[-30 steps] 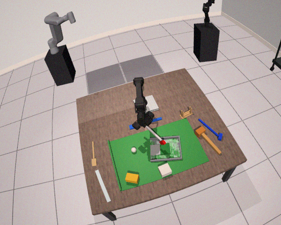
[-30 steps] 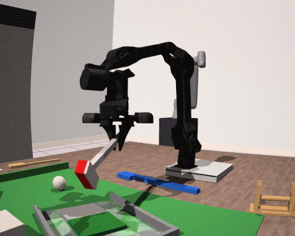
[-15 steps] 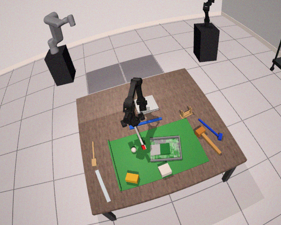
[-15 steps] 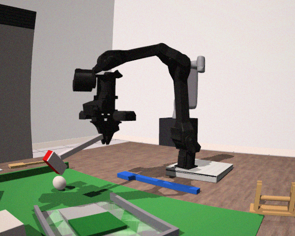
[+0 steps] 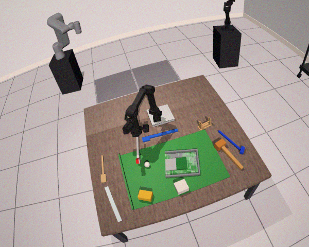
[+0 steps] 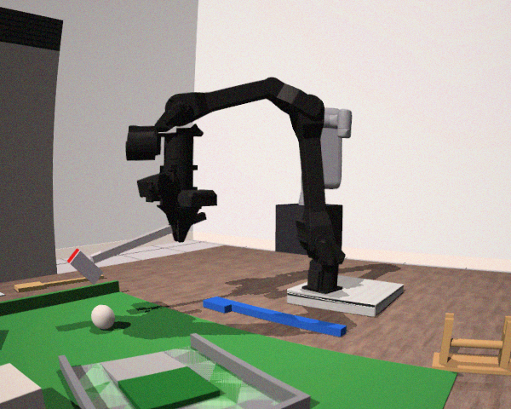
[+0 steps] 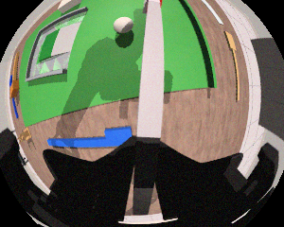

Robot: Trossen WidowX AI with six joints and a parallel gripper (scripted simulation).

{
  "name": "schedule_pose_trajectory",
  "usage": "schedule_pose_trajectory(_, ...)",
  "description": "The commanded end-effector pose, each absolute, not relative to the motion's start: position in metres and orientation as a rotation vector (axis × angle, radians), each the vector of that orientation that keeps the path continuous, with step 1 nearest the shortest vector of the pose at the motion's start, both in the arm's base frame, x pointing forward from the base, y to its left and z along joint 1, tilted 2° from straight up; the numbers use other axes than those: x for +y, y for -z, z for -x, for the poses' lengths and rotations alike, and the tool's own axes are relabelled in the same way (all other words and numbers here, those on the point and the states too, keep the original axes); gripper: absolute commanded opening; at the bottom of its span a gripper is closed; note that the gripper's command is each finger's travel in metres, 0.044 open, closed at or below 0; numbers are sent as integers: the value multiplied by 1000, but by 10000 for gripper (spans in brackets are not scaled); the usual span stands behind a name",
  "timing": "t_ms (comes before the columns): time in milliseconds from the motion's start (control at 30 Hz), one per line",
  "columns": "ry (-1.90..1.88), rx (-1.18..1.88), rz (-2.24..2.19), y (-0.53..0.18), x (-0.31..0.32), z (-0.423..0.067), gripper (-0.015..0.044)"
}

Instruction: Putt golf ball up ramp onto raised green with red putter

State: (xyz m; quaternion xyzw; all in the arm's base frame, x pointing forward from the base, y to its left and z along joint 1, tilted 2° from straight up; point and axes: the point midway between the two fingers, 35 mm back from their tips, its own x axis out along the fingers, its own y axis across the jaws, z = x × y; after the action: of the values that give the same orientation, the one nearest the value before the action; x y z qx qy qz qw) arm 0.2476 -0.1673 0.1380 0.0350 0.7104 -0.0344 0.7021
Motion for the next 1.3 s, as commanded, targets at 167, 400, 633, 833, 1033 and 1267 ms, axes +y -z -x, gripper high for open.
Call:
schedule_pose_trajectory(167,105,1579,-99,-130,-174,-246,0)
schedule_pose_trajectory(400,105,1579,-99,-102,-173,-245,0)
schedule_pose_trajectory(633,105,1579,-99,-98,-173,-245,0)
schedule_pose_trajectory(833,105,1579,-99,-90,-173,-245,0)
schedule_pose_trajectory(1033,105,1579,-99,-80,-173,-245,0)
schedule_pose_trajectory(1267,105,1579,-99,-70,-173,-244,0)
